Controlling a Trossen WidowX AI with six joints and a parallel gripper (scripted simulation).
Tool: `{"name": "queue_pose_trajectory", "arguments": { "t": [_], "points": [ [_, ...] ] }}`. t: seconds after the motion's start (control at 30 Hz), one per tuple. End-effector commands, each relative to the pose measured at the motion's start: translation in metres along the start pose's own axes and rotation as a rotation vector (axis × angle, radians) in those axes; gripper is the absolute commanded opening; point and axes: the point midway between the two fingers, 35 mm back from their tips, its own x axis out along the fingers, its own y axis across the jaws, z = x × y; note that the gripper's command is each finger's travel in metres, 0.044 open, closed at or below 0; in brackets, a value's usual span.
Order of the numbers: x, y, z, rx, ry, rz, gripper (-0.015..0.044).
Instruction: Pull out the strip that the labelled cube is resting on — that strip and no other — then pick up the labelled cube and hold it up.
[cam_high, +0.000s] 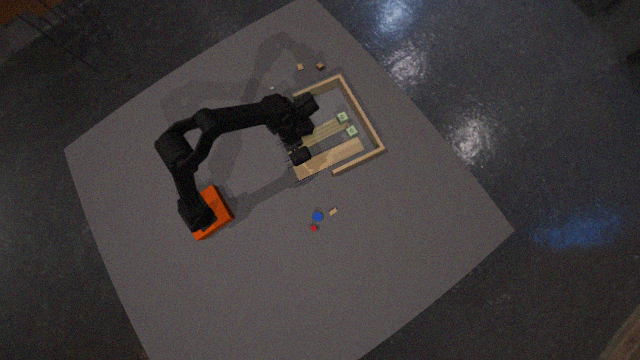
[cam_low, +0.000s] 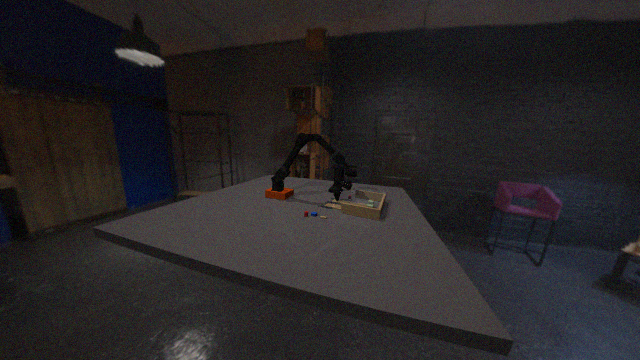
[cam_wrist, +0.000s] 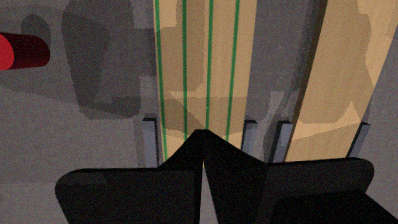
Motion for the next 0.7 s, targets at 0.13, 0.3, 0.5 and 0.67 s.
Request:
{"name": "queue_pose_trajectory", "arguments": {
  "t": [0.13,0.3,0.5,0.67],
  "points": [
    [0.0009,-0.0007,0.0004,0.006,-0.002,-0.005,0.0],
    [0.0014,-0.0007,0.0004,0.006,-0.002,-0.005,0.0],
    [0.002,-0.0007,0.0004,0.006,-0.002,-0.005,0.0],
    [0.0025,-0.0007,0.0004,0.006,-0.002,-0.005,0.0]
  ]
}}
